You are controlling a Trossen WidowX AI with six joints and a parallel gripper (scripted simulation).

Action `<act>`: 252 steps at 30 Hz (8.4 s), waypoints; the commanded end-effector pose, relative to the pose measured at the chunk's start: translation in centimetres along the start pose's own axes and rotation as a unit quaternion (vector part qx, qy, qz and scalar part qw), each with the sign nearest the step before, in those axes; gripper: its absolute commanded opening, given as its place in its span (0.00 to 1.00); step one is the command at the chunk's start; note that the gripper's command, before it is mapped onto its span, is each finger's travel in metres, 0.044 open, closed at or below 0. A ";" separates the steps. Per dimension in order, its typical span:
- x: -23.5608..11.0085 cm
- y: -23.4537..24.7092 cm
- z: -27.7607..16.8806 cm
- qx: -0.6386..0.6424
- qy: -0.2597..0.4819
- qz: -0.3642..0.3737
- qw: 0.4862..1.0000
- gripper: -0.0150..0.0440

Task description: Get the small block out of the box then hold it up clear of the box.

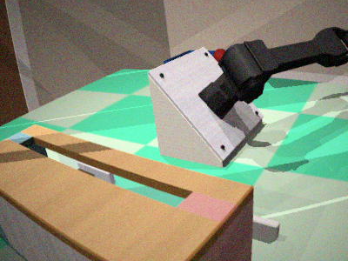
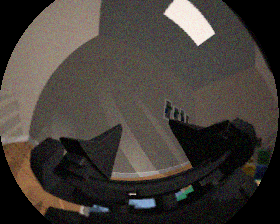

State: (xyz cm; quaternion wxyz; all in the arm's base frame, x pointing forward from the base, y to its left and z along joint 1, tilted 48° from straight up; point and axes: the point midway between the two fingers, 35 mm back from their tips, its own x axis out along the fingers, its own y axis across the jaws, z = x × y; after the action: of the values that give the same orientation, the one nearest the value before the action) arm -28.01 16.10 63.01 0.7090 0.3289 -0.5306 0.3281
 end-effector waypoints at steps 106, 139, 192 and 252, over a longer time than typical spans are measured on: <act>-41.7 -66.4 -24.3 -0.017 0.915 0.246 0.320 0.93; -45.1 -64.6 -28.0 -0.017 0.914 0.246 0.322 0.93; -54.1 -68.9 -23.3 -0.020 0.916 0.245 0.317 0.93; -55.7 -71.3 -14.2 0.314 0.617 -0.672 0.263 0.74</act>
State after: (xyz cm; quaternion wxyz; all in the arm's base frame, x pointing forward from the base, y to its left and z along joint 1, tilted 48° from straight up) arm 26.50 -18.85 -1.34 0.7491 0.1120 0.6112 0.2297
